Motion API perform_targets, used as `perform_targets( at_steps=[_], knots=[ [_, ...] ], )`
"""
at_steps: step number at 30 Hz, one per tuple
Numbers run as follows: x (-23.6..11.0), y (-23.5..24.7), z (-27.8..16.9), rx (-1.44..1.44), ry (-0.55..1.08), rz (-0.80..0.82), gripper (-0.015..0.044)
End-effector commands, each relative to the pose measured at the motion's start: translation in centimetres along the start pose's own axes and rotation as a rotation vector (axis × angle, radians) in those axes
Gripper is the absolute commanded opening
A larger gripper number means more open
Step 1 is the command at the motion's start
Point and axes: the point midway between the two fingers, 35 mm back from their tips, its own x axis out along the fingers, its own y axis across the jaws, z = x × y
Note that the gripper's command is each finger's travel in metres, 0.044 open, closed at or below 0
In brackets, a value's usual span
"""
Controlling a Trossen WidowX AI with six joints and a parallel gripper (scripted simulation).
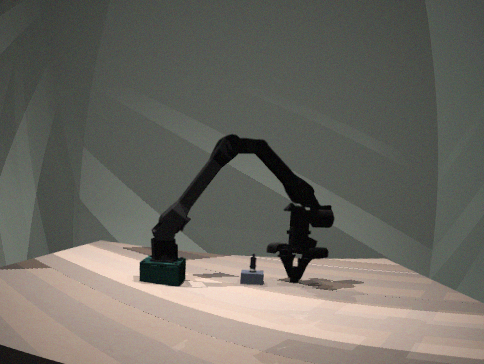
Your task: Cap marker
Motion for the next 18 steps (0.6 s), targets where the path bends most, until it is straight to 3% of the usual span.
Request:
perform_targets(
  at_steps=[1, 7, 10, 18],
  knots=[
    [0.1, 0.0, 0.0, -0.005, -0.003, 0.002, 0.0113],
    [0.1, 0.0, 0.0, -0.005, -0.003, 0.002, 0.0073],
    [-0.4, 0.0, 0.3, 0.003, -0.015, -0.004, 0.0],
    [-2.4, 0.0, 0.4, 0.003, -0.015, -0.004, 0.0]
  ],
)
